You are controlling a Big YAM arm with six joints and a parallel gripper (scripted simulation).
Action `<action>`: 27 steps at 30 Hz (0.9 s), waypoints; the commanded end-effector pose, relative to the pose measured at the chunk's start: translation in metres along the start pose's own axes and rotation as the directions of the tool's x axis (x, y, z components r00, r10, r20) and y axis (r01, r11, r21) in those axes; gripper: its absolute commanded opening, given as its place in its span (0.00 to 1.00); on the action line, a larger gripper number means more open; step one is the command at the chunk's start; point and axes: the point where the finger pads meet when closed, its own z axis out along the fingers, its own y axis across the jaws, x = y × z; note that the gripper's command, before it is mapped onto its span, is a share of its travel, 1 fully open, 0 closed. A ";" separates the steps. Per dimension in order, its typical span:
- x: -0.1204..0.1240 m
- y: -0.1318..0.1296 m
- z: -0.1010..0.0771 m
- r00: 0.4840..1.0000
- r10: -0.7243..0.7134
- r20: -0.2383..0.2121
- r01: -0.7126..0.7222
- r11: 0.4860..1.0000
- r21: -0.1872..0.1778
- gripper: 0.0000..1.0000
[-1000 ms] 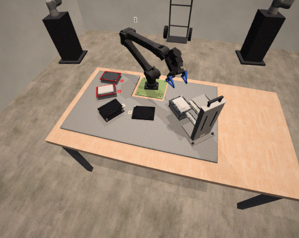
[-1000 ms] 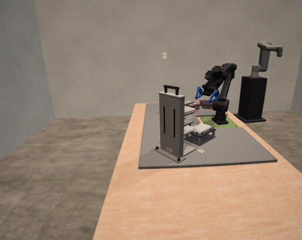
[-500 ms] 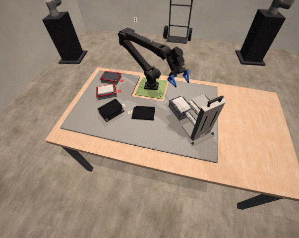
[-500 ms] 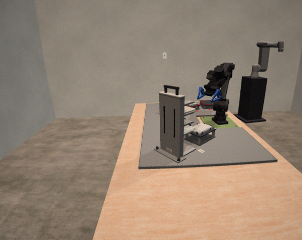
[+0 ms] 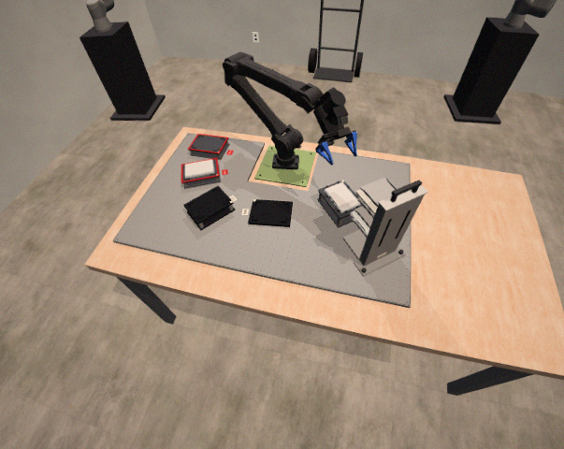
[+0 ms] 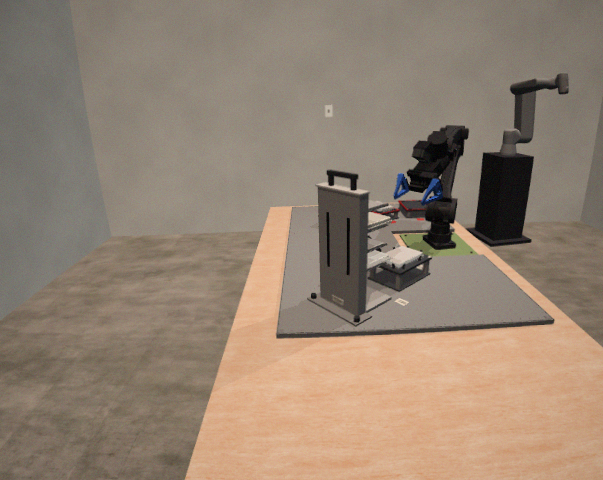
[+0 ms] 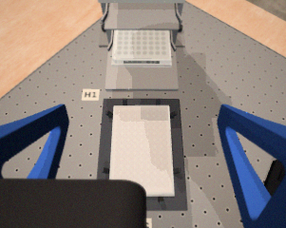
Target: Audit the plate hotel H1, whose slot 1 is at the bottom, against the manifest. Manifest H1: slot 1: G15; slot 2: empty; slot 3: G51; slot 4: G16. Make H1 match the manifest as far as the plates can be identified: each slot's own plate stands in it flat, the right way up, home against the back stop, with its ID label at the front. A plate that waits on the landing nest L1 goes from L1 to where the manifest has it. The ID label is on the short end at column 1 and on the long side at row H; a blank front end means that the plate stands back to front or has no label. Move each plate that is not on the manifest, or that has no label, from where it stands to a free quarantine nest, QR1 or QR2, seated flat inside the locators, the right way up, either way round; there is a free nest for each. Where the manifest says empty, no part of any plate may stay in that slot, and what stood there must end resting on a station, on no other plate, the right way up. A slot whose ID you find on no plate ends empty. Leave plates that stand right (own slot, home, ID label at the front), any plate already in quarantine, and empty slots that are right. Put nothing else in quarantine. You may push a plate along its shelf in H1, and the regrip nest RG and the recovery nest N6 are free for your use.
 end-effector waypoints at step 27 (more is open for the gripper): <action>0.048 0.007 0.035 0.999 0.016 0.035 -0.015 1.000 -0.015 1.00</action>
